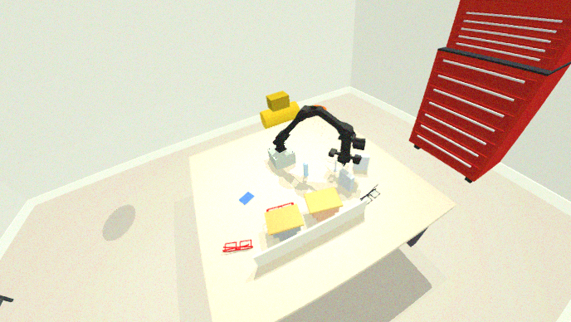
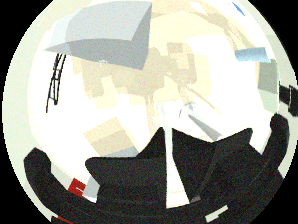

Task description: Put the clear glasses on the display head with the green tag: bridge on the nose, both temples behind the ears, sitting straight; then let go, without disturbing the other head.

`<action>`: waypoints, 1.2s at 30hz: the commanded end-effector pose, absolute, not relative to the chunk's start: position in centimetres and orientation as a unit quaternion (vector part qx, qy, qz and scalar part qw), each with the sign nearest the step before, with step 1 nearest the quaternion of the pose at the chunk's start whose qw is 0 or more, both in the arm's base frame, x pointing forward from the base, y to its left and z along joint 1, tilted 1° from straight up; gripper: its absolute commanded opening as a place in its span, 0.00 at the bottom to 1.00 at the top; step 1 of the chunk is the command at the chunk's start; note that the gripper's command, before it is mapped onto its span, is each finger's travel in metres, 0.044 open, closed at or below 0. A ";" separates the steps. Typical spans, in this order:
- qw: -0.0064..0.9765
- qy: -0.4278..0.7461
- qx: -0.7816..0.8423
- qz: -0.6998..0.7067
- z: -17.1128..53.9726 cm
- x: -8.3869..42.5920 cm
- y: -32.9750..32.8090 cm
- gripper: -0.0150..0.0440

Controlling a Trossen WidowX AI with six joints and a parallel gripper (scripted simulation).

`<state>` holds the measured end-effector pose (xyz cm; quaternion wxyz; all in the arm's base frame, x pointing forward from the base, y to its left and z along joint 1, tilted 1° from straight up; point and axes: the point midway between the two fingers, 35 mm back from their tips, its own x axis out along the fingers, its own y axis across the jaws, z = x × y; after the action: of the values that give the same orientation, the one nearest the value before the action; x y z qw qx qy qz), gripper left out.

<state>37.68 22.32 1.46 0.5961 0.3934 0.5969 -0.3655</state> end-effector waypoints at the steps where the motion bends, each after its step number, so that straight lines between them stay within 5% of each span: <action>1: 0.595 0.596 0.395 -0.366 1.5 37.8 22.7 0.25; 36: 0.595 0.597 0.396 -0.365 1.6 37.9 24.7 0.25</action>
<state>37.87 24.32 1.54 0.5955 0.3937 0.5972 -0.3656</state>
